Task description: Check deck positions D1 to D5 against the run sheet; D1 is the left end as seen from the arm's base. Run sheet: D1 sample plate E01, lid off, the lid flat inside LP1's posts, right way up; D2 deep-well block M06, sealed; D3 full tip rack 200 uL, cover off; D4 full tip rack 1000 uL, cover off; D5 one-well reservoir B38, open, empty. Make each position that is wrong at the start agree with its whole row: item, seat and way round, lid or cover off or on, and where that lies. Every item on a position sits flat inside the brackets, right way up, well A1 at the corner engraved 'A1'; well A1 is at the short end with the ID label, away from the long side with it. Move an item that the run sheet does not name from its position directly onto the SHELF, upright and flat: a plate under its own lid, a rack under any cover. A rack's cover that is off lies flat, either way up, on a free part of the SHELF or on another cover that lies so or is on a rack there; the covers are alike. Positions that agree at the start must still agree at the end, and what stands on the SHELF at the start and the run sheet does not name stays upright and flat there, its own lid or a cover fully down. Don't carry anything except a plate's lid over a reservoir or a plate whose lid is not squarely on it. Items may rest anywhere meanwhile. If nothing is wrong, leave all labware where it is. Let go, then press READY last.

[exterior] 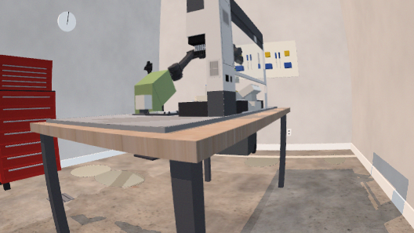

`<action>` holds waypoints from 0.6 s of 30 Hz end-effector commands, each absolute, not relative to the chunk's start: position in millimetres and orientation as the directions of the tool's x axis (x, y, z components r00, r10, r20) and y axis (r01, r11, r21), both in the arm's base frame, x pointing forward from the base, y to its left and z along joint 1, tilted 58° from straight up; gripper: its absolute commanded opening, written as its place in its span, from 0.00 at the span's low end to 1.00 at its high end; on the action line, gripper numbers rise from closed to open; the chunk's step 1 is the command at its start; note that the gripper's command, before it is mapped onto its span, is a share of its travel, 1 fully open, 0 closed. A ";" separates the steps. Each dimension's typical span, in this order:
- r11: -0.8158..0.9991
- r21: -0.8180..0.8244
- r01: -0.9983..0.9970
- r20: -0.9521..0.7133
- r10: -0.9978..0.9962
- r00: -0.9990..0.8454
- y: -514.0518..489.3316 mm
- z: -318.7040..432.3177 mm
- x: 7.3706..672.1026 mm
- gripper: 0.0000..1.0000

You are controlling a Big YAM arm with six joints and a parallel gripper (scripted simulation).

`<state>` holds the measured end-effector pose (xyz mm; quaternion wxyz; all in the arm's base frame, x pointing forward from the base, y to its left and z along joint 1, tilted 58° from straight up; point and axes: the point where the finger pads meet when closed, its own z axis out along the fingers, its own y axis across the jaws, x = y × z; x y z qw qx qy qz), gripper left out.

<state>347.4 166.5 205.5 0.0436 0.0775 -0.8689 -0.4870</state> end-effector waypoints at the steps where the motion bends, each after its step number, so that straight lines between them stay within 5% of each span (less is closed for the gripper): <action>1: 0.515 0.850 -0.113 -0.044 -0.144 -0.989 149.3 221.2 338.4 0.00; 18: 0.515 0.850 -0.113 -0.041 -0.148 -0.988 140.3 217.8 263.8 0.00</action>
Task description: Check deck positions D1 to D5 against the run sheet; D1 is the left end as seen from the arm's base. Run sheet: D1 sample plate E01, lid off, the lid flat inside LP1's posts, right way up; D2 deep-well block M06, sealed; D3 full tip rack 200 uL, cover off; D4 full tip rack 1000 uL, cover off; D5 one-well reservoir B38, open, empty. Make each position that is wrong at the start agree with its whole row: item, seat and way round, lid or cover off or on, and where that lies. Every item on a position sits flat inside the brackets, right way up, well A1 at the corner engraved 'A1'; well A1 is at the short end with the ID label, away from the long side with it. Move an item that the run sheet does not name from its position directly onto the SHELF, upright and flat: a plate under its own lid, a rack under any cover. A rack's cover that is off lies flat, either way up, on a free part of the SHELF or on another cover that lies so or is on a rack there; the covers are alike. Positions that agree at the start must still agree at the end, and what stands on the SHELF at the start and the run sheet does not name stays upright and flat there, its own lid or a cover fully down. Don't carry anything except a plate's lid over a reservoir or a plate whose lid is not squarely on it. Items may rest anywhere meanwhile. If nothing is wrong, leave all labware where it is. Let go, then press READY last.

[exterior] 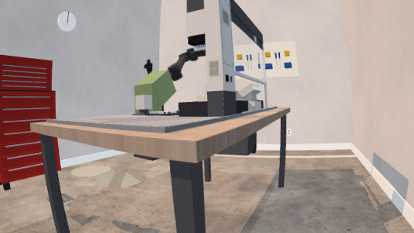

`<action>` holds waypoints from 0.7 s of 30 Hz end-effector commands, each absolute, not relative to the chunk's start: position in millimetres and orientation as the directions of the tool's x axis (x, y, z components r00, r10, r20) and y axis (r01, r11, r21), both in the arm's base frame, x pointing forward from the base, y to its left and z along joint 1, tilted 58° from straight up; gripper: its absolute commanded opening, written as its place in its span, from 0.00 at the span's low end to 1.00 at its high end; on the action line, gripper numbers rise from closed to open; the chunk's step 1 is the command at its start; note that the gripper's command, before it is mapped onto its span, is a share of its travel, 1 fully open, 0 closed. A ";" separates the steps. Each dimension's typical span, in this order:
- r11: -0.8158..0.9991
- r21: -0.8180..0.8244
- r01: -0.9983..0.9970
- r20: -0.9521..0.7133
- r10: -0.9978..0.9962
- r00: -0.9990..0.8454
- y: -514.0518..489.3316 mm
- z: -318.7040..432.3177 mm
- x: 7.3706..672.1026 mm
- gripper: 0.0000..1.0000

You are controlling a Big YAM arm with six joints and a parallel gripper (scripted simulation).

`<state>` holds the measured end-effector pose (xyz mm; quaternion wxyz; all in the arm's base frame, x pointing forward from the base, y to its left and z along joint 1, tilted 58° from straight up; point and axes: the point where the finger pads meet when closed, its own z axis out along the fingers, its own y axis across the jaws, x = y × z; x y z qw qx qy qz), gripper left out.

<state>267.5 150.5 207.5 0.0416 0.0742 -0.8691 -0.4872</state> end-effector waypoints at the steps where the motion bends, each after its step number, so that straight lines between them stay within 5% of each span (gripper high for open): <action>1: 0.515 0.850 -0.113 -0.041 -0.149 -0.988 139.7 217.5 258.9 0.00; 21: 0.514 0.848 -0.127 -0.051 -0.159 -0.986 137.2 219.8 221.2 0.00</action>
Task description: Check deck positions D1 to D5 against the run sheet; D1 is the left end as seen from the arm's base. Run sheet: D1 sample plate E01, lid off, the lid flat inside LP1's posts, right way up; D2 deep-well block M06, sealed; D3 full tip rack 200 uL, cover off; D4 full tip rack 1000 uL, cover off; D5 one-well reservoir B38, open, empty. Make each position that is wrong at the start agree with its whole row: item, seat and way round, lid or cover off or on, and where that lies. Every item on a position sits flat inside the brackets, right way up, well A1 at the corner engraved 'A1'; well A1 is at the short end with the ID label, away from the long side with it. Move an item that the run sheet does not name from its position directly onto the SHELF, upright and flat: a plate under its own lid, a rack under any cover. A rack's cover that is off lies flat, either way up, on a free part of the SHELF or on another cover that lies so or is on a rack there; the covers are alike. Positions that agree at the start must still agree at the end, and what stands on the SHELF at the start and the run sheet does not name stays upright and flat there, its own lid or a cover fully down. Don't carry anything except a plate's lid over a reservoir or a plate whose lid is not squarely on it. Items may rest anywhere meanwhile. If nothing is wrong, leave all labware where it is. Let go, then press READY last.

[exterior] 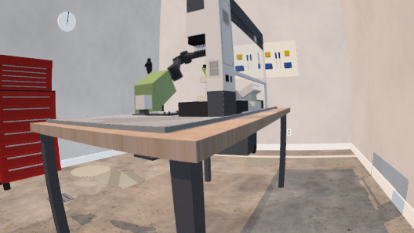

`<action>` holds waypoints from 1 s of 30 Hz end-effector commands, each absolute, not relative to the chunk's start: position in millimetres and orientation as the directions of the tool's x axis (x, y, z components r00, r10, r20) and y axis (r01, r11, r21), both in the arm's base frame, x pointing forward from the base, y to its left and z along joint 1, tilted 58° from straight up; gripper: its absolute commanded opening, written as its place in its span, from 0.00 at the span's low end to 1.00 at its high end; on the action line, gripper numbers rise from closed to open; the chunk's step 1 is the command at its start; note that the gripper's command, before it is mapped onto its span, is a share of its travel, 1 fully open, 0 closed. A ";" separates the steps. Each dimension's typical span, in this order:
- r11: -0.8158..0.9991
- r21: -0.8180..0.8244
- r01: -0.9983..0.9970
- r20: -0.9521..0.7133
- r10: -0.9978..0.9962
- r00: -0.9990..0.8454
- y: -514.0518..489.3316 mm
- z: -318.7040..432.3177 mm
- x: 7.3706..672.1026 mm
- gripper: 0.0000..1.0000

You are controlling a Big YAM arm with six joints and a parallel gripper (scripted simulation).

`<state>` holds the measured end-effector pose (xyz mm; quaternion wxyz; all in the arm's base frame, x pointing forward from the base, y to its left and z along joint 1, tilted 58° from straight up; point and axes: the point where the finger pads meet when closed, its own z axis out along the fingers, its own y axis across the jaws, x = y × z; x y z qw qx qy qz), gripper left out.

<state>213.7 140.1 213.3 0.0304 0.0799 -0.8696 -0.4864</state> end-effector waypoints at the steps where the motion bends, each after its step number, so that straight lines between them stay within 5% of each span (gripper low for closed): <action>1: 0.514 0.848 -0.127 -0.051 -0.159 -0.986 137.2 219.8 221.2 0.00; 30: 0.512 0.848 -0.139 -0.062 -0.164 -0.985 156.0 225.2 321.9 0.00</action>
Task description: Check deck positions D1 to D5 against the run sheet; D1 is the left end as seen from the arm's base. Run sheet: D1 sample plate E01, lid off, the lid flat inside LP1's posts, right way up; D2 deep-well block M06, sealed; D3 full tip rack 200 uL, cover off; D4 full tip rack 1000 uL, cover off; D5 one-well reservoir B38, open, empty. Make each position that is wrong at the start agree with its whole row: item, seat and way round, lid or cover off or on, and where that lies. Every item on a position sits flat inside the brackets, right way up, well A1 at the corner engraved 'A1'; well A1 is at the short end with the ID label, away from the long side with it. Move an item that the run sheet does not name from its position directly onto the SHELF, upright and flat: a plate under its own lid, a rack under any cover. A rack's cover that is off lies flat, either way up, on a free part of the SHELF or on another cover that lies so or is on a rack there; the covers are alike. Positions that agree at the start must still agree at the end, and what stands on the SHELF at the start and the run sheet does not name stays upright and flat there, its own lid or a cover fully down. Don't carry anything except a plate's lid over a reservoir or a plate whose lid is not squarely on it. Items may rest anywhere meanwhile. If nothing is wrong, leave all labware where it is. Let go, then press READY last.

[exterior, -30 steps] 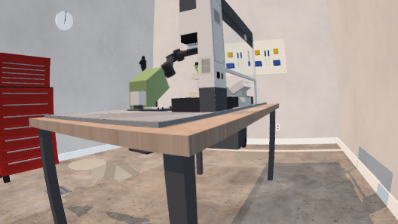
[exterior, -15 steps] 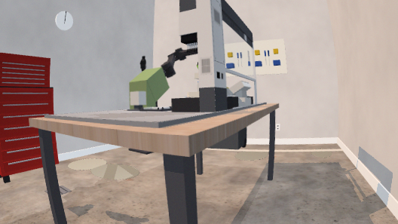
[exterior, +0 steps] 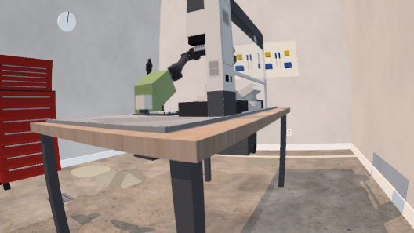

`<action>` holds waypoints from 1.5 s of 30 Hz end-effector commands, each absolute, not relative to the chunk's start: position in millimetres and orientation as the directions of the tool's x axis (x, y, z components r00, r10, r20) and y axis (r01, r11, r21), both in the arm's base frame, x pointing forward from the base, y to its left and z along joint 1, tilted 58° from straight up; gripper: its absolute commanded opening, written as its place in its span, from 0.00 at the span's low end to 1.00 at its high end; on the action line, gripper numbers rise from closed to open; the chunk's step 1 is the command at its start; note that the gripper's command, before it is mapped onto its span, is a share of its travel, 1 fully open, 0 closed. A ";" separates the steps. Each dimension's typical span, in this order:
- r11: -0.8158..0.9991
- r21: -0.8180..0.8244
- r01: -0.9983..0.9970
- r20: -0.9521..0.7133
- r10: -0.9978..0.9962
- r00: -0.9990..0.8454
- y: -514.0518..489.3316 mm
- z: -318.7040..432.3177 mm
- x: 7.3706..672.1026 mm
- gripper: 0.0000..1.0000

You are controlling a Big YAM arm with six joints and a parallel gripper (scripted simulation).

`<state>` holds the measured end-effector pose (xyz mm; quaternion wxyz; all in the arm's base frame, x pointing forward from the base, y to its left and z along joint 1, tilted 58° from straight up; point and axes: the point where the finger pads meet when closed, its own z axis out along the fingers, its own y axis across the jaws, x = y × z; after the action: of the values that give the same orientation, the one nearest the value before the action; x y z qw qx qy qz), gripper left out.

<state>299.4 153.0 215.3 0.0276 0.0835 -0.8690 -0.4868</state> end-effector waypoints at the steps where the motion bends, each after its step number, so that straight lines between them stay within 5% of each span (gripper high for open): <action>1: 0.511 0.848 -0.140 -0.062 -0.167 -0.984 158.0 225.3 326.3 0.00; 16: 0.513 0.848 -0.133 -0.062 -0.154 -0.986 163.8 226.3 391.4 0.00; 45: 0.512 0.847 -0.145 -0.075 -0.154 -0.985 162.7 235.2 386.0 0.00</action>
<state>376.2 164.9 213.5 0.0311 0.0781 -0.8695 -0.4868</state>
